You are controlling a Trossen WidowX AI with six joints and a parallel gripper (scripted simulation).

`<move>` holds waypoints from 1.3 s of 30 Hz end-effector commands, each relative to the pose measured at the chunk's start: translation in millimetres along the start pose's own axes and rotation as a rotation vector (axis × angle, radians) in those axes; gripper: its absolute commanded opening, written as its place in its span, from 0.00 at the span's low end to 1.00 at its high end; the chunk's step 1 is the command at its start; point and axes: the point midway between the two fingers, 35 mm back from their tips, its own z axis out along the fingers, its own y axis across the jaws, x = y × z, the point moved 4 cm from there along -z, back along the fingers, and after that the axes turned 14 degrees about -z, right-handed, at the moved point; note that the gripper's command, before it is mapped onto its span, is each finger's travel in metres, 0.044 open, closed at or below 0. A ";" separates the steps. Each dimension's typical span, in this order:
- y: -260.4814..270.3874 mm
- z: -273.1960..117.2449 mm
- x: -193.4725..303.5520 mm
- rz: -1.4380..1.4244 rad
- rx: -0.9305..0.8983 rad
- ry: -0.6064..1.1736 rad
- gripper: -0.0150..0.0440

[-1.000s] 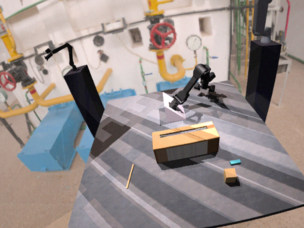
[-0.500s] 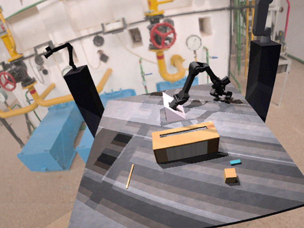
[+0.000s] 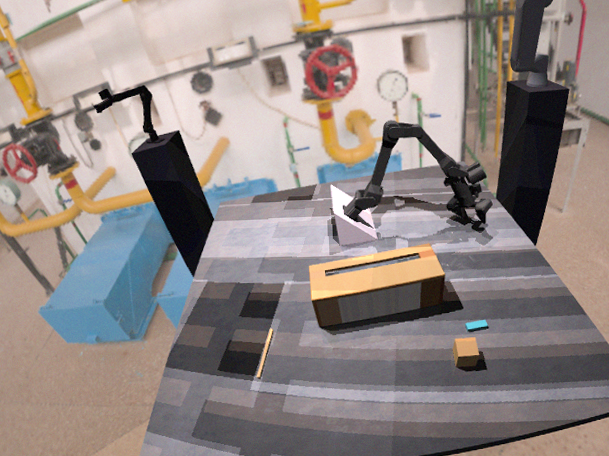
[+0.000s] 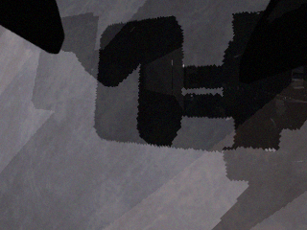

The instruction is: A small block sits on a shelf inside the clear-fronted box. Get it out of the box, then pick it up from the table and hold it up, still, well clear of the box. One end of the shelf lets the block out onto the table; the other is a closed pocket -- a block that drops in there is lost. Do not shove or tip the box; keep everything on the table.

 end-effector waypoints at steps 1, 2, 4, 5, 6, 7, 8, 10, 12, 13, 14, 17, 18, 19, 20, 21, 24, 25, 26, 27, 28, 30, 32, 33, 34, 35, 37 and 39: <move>-25.3 0.9 35.2 0.014 0.032 0.106 0.93; -30.3 0.2 43.8 0.018 0.036 0.132 0.93; -40.0 -2.2 61.3 0.026 0.045 0.183 0.93; -44.6 -3.8 70.0 0.031 0.048 0.208 0.93; -49.2 -5.7 78.8 0.037 0.052 0.233 0.93; -53.6 -7.9 87.6 0.042 0.056 0.258 0.93; -57.9 -10.5 96.3 0.049 0.059 0.283 0.93; -66.1 -16.4 113.9 0.062 0.065 0.332 0.93; -73.9 -23.5 131.4 0.078 0.071 0.381 0.93; -77.5 -27.5 140.1 0.086 0.074 0.405 0.93; -81.0 -31.7 148.8 0.095 0.076 0.429 0.93; -90.4 -46.2 174.3 0.124 0.084 0.499 0.93; -93.3 -51.5 182.6 0.134 0.086 0.522 0.93; -95.9 -57.1 190.8 0.145 0.089 0.544 0.93; -98.6 -63.5 199.6 0.157 0.091 0.569 0.93; -101.0 -70.1 208.7 0.170 0.094 0.593 0.93; -106.5 -91.5 236.1 0.215 0.102 0.667 0.93; -107.9 -99.2 244.9 0.231 0.104 0.691 0.93; -109.0 -107.1 253.5 0.247 0.107 0.714 0.93; -109.9 -115.4 261.9 0.264 0.110 0.737 0.93; -110.5 -123.9 270.1 0.281 0.113 0.760 0.93; -111.2 -140.3 287.2 0.320 0.133 0.809 0.93; -111.2 -157.3 305.9 0.365 0.171 0.864 0.93; -110.1 -165.4 314.4 0.385 0.183 0.889 0.93; -105.8 -168.2 319.1 0.386 0.157 0.899 0.93; -101.4 -170.3 323.0 0.386 0.130 0.905 0.93; -92.6 -174.5 330.2 0.387 0.075 0.915 0.93; -83.7 -178.9 336.9 0.390 0.021 0.921 0.93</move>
